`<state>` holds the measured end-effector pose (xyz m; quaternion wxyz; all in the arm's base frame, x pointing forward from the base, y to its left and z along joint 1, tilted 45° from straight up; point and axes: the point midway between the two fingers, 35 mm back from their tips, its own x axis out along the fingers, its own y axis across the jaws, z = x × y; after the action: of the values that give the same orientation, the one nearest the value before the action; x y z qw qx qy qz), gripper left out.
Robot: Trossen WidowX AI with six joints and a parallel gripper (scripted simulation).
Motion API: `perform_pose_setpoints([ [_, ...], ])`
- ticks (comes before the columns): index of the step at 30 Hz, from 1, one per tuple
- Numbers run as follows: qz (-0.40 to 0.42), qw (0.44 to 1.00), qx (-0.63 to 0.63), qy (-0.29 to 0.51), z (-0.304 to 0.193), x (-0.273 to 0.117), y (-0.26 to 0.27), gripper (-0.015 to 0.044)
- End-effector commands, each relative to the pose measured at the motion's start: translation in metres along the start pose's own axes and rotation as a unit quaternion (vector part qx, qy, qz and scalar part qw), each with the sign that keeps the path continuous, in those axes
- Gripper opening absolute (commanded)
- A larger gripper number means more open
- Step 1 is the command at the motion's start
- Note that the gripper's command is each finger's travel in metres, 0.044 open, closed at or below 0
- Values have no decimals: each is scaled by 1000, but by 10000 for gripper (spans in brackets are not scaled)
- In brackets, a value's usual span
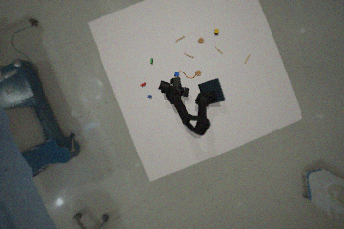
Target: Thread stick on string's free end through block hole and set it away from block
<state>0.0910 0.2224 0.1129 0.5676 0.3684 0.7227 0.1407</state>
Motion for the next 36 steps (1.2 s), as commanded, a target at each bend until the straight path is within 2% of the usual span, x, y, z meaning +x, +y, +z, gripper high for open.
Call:
perform_pose_setpoints([
  [1,7,1000,-6,-3,4,-32,6,210],
  [5,13,1000,-6,-2,-1,-71,5,210],
  [11,14,1000,-6,-2,-1,-73,5,210],
  [17,13,1000,-4,-6,1,-69,5,368],
  [20,12,1000,-5,-6,2,-84,5,440],
  [23,12,1000,-6,-5,1,-98,5,440],
  [36,12,1000,-5,-8,2,-95,4,440],
])
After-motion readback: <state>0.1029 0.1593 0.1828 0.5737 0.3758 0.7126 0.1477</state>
